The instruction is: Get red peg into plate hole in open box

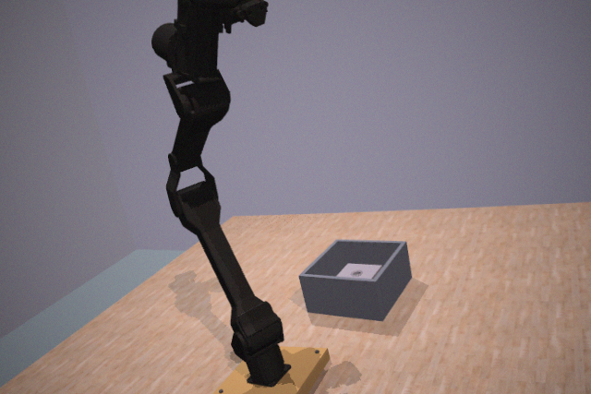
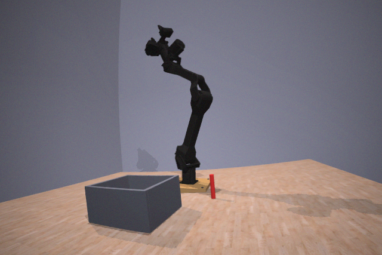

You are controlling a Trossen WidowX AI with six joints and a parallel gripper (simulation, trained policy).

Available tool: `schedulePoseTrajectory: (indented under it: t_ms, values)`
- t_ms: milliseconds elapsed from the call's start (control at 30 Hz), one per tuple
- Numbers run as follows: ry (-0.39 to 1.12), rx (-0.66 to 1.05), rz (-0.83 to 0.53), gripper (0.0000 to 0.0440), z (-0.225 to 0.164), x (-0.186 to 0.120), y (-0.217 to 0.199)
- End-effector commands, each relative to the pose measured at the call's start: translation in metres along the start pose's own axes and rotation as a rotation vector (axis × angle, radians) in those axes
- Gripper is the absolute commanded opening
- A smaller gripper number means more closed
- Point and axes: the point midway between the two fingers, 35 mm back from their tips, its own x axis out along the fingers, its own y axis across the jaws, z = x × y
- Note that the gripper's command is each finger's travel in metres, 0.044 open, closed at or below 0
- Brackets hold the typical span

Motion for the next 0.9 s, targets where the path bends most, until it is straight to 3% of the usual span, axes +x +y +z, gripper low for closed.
schedulePoseTrajectory:
  t_ms: [0, 433, 867]
  values:
    - [-0.008, 0.096, 0.095, 0.0440, 0.012, -0.002, 0.034]
    - [-0.033, 0.415, 0.405, 0.0440, 0.071, -0.027, 0.122]
    - [-0.054, 0.700, 0.742, 0.0440, 0.154, -0.078, 0.186]
